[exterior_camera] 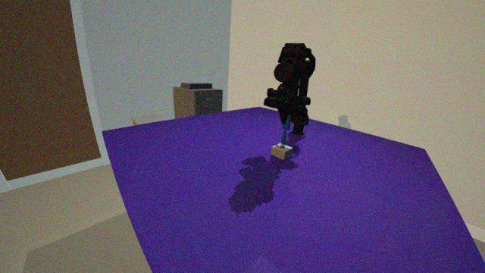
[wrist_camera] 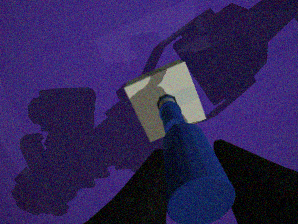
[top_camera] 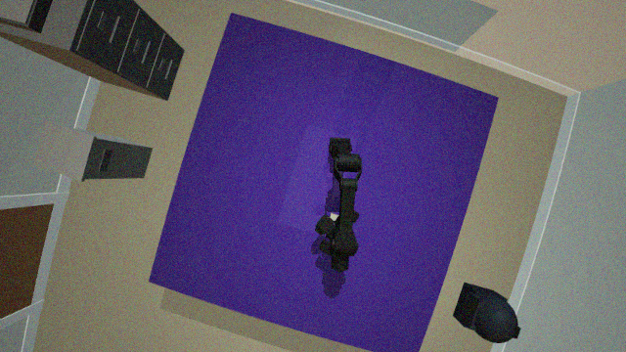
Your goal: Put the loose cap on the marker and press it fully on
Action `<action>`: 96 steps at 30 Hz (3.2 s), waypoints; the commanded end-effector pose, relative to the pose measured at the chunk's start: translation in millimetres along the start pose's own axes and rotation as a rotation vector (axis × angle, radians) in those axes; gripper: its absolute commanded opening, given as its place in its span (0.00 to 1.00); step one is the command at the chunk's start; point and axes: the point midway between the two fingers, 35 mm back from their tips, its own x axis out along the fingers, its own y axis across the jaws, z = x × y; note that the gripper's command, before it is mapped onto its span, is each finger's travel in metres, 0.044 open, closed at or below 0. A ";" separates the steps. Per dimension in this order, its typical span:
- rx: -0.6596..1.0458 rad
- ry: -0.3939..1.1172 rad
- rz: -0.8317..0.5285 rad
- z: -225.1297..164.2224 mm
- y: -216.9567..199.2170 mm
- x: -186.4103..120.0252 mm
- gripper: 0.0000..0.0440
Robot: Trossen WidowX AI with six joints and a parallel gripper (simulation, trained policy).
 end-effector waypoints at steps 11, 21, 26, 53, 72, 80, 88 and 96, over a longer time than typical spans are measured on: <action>0.000 -0.018 -0.052 0.4 0.1 23.1 0.01; -0.024 -0.023 -0.089 2.0 -0.3 45.3 0.00; -0.044 -0.022 -0.102 2.1 -0.4 58.7 0.00; -0.088 -0.023 -0.109 2.3 -0.8 74.7 0.03; -0.108 -0.029 -0.115 4.2 -2.1 78.8 0.12; -0.136 -0.035 -0.107 6.4 0.0 83.2 0.14; -0.144 -0.037 -0.105 7.1 0.6 84.2 0.17; -0.150 -0.038 -0.103 7.5 0.9 84.8 0.19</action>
